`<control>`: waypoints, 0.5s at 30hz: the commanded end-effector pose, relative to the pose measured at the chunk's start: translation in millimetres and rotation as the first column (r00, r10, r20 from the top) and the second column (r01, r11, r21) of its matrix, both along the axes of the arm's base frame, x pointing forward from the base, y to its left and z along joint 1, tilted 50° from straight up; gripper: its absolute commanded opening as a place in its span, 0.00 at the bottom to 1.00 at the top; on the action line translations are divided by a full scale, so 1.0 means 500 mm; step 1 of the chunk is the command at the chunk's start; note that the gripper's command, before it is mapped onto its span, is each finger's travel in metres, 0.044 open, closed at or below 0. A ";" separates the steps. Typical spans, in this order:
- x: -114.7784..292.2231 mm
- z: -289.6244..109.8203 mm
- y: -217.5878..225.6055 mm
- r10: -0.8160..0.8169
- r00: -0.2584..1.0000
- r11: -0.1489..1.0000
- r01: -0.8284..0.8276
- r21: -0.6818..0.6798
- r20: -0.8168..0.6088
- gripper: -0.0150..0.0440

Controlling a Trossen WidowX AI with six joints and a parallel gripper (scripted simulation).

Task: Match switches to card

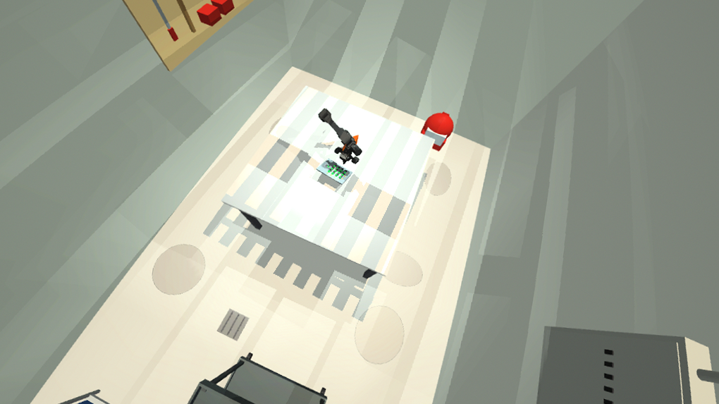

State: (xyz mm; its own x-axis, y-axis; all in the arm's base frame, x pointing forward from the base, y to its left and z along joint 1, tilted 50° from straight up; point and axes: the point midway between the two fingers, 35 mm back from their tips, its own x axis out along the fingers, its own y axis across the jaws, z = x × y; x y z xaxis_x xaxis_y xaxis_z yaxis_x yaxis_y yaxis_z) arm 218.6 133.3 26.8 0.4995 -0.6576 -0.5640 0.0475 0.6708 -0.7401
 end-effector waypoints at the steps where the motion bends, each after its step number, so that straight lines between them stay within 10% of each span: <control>1: -0.006 0.059 -0.057 -0.003 1.000 1.000 0.003 -0.008 0.000 0.25; 15: 0.021 0.056 -0.138 -0.022 1.000 1.000 0.022 -0.010 -0.015 0.25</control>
State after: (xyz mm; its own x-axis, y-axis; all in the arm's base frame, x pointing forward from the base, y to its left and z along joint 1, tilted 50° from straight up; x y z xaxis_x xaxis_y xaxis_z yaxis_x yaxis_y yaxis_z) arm 223.0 82.0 64.4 0.4957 -0.6574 -0.5676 0.0512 0.6745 -0.7365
